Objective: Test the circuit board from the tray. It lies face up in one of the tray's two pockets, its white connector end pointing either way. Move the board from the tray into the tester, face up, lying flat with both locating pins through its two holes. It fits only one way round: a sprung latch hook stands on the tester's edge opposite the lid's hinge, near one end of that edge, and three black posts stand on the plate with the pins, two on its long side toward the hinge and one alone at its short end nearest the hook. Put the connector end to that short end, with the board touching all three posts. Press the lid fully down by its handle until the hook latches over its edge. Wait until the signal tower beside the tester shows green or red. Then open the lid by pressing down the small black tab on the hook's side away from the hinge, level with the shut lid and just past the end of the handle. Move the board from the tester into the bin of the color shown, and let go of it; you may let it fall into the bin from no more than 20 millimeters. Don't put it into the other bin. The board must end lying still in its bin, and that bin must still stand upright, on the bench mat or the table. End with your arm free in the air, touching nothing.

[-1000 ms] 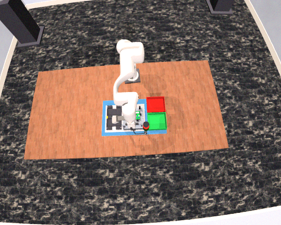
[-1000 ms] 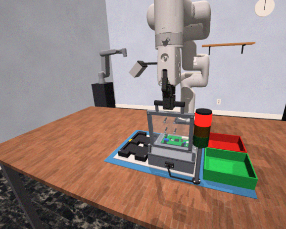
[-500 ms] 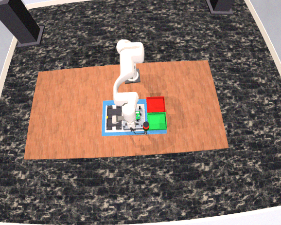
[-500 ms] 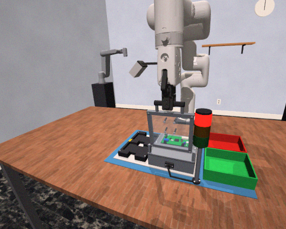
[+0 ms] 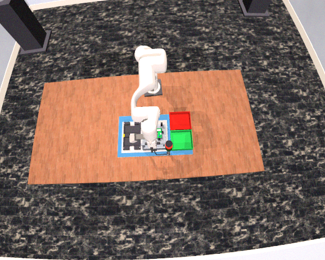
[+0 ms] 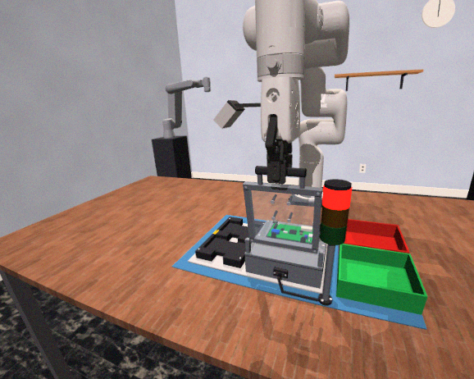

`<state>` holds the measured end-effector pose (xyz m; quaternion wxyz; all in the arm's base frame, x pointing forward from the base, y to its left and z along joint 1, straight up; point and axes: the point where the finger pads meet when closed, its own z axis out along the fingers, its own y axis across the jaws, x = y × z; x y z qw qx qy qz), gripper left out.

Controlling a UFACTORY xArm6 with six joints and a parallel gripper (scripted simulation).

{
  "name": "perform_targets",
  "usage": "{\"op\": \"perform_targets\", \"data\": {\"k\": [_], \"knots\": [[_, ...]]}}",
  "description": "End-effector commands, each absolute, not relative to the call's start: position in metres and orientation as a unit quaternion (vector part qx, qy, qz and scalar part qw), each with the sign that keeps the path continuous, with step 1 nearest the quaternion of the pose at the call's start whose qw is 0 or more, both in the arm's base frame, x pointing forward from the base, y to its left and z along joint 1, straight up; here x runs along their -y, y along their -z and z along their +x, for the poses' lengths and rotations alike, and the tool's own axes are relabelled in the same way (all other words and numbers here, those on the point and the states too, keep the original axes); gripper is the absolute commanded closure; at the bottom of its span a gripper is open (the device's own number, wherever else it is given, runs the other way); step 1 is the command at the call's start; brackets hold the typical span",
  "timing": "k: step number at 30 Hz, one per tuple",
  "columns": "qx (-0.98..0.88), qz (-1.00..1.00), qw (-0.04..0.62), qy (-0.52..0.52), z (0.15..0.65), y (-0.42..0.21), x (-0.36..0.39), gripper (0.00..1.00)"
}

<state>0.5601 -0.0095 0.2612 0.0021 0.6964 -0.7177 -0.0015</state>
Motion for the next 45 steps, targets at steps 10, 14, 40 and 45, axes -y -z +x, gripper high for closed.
{"op": "perform_targets", "data": {"k": [10,14,40,45], "knots": [[0.718,0.696,0.0,0.0,0.561,-0.263,0.01,0.49],[0.718,0.696,0.0,0.0,0.561,-0.263,0.01,0.49],[0.718,0.696,0.0,0.0,0.561,-0.317,0.009,0.49],[0.718,0.696,0.0,0.0,0.561,-0.32,0.009,0.49]]}}
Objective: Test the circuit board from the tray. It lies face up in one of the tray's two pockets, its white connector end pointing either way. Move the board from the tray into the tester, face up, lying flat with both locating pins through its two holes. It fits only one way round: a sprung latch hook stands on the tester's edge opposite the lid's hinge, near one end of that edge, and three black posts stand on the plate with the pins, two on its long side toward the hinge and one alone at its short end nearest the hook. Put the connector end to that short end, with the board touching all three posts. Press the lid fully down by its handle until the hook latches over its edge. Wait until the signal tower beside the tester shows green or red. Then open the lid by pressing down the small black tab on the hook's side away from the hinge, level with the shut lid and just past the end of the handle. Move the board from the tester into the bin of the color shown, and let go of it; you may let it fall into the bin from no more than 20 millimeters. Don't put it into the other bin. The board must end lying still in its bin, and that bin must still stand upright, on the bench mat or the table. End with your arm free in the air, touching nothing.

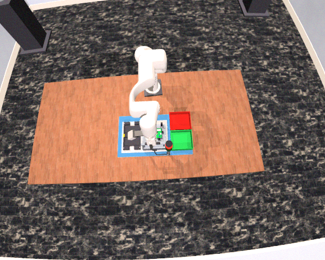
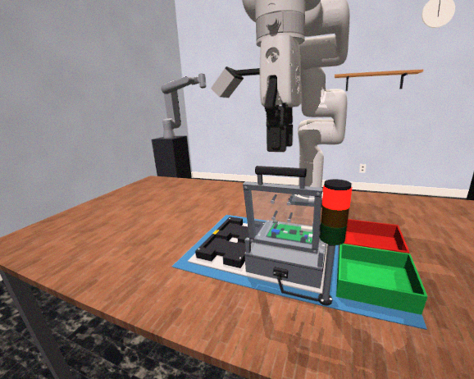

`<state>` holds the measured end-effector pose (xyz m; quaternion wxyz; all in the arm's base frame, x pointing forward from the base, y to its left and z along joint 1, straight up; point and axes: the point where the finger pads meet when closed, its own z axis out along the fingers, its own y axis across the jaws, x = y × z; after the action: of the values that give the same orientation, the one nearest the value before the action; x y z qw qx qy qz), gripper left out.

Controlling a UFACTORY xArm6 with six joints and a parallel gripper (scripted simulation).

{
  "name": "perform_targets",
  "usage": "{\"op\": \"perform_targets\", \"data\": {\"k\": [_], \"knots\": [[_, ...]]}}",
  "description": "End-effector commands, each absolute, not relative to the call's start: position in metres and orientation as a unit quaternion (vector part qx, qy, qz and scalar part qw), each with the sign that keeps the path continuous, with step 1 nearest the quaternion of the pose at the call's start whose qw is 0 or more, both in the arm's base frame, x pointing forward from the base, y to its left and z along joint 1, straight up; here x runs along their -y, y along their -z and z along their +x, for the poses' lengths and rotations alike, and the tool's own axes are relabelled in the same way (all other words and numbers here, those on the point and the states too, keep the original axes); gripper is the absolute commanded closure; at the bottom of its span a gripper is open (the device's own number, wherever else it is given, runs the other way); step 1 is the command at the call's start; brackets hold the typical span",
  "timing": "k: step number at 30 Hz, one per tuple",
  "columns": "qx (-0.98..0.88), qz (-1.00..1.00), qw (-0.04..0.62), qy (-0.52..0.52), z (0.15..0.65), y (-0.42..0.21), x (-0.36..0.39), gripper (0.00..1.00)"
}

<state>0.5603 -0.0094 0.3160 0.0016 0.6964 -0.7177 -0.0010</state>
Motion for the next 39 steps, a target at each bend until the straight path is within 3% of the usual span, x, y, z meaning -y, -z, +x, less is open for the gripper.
{"op": "perform_targets", "data": {"k": [1,2,3,21,39], "knots": [[0.718,0.696,0.0,0.0,0.561,-0.32,0.009,0.49],[0.718,0.696,0.0,0.0,0.561,-0.32,0.009,0.49],[0.718,0.696,0.0,0.0,0.561,-0.32,0.009,0.0],[0.718,0.696,0.0,0.0,0.553,-0.32,0.009,0.0],[0.718,0.696,0.0,0.0,0.462,-0.32,0.007,0.0]]}}
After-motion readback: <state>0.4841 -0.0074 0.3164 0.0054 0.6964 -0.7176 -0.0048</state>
